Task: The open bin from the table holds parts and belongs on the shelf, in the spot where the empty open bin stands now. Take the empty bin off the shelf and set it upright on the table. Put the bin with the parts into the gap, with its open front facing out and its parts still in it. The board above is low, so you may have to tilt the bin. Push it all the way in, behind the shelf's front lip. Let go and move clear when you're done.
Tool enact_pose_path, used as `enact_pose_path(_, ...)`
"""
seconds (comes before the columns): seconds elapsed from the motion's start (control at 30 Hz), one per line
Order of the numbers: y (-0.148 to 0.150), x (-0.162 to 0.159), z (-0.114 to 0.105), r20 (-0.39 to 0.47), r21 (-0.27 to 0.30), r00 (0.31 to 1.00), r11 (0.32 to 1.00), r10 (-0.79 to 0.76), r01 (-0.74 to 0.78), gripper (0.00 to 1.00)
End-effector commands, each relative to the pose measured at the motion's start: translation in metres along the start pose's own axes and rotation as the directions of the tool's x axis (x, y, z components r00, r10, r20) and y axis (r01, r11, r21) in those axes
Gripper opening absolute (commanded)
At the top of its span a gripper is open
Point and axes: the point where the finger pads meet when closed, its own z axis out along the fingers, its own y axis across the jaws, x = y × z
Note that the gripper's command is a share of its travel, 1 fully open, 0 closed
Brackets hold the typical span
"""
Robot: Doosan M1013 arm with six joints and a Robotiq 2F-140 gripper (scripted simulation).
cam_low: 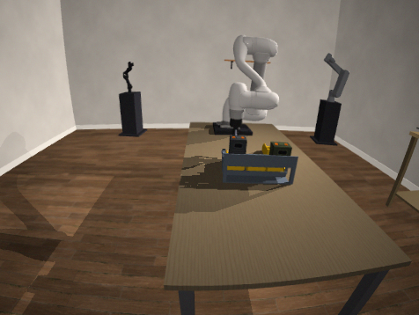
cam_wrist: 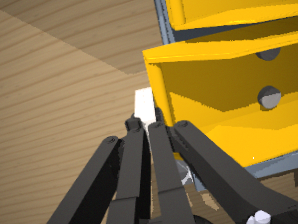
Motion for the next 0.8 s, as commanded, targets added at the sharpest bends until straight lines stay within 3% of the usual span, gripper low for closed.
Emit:
enact_pose_path(0.0, 0.005, 0.0, 0.0, 0.0, 0.0, 1.0, 1.0, 0.0, 0.0, 0.1)
enact_pose_path(0.77, 0.028, 0.0, 0.0, 0.0, 0.0, 1.0, 1.0, 0.0, 0.0, 0.1)
